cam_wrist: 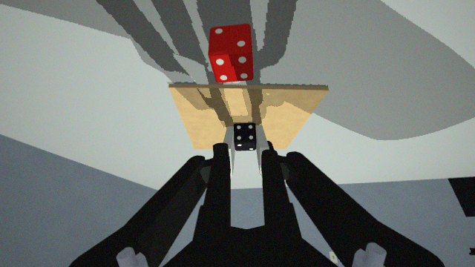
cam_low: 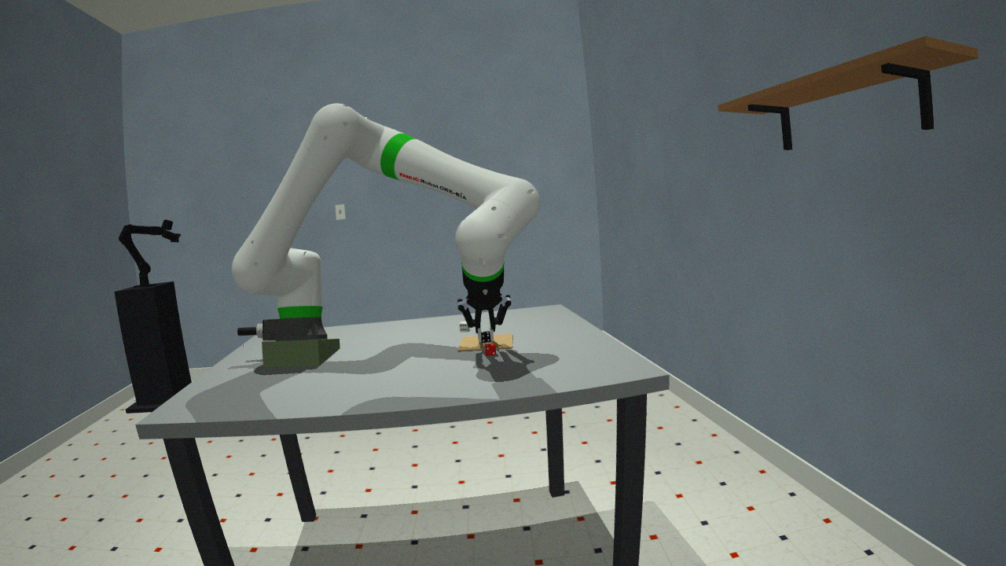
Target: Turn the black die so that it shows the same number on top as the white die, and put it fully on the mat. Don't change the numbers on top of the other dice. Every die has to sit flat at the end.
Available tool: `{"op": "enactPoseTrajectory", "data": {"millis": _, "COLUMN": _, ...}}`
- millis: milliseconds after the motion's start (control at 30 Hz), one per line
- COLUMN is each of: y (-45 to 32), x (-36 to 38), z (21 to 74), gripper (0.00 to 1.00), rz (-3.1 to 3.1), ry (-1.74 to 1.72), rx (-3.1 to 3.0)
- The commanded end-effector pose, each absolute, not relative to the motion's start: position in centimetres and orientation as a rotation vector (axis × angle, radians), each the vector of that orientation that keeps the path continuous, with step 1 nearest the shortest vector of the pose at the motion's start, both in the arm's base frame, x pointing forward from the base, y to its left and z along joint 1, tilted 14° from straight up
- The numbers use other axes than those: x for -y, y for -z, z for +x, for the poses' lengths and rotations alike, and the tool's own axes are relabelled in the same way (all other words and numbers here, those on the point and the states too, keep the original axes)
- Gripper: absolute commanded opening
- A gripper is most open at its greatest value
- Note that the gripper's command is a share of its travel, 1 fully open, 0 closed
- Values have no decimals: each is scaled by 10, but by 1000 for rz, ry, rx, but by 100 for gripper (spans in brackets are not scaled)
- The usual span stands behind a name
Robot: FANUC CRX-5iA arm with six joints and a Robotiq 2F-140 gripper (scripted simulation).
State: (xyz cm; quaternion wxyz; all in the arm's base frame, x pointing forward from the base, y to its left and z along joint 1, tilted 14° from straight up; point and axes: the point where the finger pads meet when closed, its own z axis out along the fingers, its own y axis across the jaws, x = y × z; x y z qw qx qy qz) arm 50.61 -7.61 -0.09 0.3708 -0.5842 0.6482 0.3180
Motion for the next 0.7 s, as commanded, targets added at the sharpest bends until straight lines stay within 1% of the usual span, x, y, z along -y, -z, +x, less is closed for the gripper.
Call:
{"op": "enactPoseTrajectory", "data": {"millis": 0, "y": 1, "x": 76, "z": 506, "gripper": 13, "rz": -1498, "ry": -815, "rx": -1662}}
{"op": "enactPoseTrajectory", "data": {"millis": 500, "y": 1, "x": 76, "z": 506, "gripper": 13, "rz": -1498, "ry": -815, "rx": -1662}}
{"op": "enactPoseTrajectory", "data": {"millis": 533, "y": 1, "x": 76, "z": 506, "gripper": 15, "rz": -1498, "ry": -815, "rx": -1662}}
{"op": "enactPoseTrajectory", "data": {"millis": 600, "y": 1, "x": 76, "z": 506, "gripper": 15, "rz": -1498, "ry": -815, "rx": -1662}}
{"op": "enactPoseTrajectory", "data": {"millis": 633, "y": 1, "x": 76, "z": 506, "gripper": 17, "rz": -1498, "ry": -815, "rx": -1662}}
{"op": "enactPoseTrajectory", "data": {"millis": 667, "y": 1, "x": 76, "z": 506, "gripper": 17, "rz": -1498, "ry": -815, "rx": -1662}}
